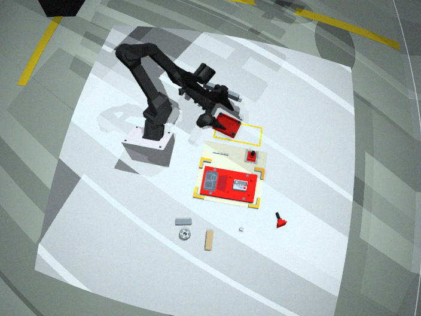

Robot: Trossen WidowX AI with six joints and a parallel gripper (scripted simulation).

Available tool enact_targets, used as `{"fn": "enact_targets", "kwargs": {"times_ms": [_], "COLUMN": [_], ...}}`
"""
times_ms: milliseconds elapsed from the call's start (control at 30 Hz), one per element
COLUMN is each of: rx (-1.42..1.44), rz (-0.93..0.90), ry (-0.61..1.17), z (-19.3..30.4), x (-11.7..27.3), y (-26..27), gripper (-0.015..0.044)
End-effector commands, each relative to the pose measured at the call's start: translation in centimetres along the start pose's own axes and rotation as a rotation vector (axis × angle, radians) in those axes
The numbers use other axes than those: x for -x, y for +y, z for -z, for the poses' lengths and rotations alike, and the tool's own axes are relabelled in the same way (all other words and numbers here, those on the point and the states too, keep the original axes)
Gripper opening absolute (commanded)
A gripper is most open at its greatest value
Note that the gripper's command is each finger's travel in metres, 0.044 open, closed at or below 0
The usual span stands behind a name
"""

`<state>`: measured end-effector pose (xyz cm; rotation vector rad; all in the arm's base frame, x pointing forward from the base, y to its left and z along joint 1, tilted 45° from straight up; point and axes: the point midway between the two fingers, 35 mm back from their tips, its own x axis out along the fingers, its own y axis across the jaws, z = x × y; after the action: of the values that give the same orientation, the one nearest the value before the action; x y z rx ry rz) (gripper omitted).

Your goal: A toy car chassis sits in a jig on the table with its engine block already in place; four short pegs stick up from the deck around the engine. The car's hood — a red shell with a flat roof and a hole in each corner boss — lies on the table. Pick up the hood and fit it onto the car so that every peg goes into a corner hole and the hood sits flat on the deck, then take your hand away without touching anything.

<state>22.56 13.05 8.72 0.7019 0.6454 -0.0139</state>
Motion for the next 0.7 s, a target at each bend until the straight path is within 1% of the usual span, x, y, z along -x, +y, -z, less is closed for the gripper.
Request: {"fn": "enact_targets", "kwargs": {"times_ms": [0,667], "rx": [-0.133,-0.134], "rz": [-0.025,-0.026], "ry": [-0.038,-0.038], "z": [-0.27,0.28], "x": [0.35,-0.12], "y": [0.09,0.33], "gripper": [0.044,0.044]}}
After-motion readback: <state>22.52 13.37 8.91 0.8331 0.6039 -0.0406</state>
